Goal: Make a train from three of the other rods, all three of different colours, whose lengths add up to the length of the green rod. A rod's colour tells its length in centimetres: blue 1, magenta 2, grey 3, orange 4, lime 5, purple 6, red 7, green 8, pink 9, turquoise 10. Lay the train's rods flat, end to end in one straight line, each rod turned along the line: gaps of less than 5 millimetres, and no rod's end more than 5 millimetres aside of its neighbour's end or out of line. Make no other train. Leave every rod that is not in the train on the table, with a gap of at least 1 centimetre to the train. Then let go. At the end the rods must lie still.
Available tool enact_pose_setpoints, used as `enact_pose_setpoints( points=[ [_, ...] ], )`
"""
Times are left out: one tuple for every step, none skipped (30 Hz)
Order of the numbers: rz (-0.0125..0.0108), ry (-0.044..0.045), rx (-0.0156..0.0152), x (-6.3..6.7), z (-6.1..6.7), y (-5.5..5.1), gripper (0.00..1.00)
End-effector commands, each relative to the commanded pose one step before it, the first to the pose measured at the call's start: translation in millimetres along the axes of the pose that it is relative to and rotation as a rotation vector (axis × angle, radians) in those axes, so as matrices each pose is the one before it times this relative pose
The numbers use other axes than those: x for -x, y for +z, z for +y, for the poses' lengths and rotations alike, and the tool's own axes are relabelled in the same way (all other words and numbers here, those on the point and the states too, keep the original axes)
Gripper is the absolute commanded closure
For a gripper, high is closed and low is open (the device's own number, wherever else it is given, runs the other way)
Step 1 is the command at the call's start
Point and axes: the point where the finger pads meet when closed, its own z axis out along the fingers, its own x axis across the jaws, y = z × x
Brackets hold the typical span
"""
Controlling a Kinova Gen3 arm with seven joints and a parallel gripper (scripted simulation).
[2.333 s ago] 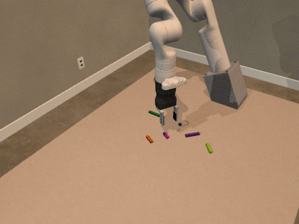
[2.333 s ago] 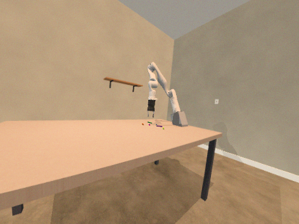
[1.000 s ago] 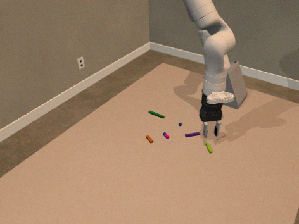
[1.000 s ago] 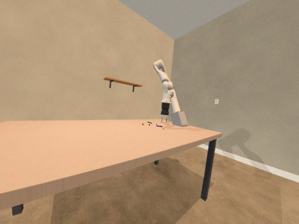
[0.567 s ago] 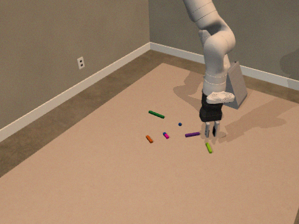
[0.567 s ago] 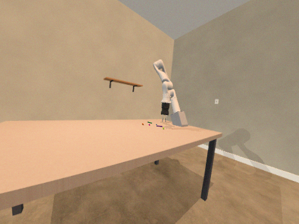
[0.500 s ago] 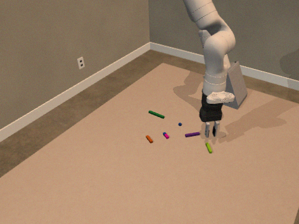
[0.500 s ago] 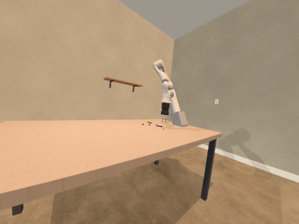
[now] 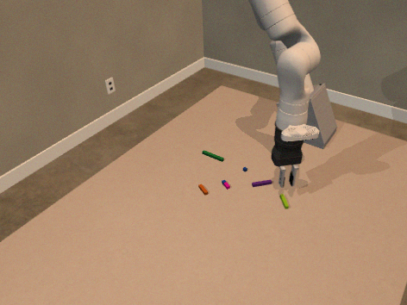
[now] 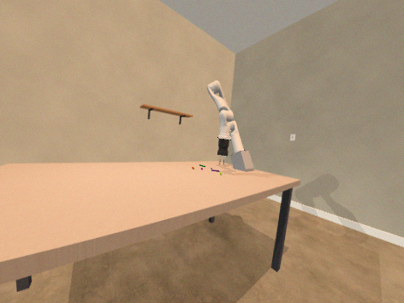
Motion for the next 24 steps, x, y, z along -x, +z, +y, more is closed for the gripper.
enact_pose_setpoints(
  points=[
    [0.00027,-0.00007,-0.0018,-0.01,-0.64,-0.54,0.46],
    [0.0,0.00001,-0.00004,0.0,-0.01,0.16,0.46],
    [0.0,0.00001,-0.00005,0.0,-0.01,0.22,0.46],
    [0.0,0.00001,-0.00007,0.0,-0.01,0.28,0.46],
    [0.0,0.00001,-0.00008,0.0,-0.01,0.35,0.46],
    [-0.00001,0.00002,-0.0001,0.0,-0.02,0.42,0.46],
    [0.0,0.0,0.0,0.0,0.0,0.0,0.46],
    [0.0,0.0,0.0,0.0,0.0,0.0,0.46],
    [-0.00001,0.00002,-0.00012,0.0,-0.02,0.49,0.46],
    [-0.00001,0.00002,-0.00013,0.0,-0.02,0.57,0.46],
    [-0.00002,0.00002,-0.00015,0.01,-0.02,0.64,0.46],
    [-0.00002,0.00002,-0.00017,0.01,-0.02,0.72,0.46],
    [-0.00002,0.00002,-0.00015,0.01,-0.02,0.81,0.46],
    [0.00001,0.00001,0.0,0.0,-0.04,0.98,0.46],
    [0.0,0.0,0.0,0.0,-0.04,1.06,0.46],
    [0.0,0.0,0.0,0.01,-0.04,1.14,0.46],
    [-0.00001,-0.00001,0.00001,0.01,-0.03,1.22,0.46],
    [0.00001,0.00001,0.0,0.0,-0.05,1.28,0.46],
    [0.0,0.0,0.0,0.01,-0.05,1.35,0.46],
    [0.0,-0.00001,0.0,0.01,-0.04,1.41,0.46],
    [0.0,0.0,0.0,0.01,-0.05,1.46,0.46],
    [0.00001,0.00001,0.0,0.01,-0.06,1.51,0.46],
    [0.0,0.0,0.0,0.01,-0.05,1.55,0.46],
    [0.0,0.0,0.0,0.0,0.0,0.0,0.46]
  ],
)
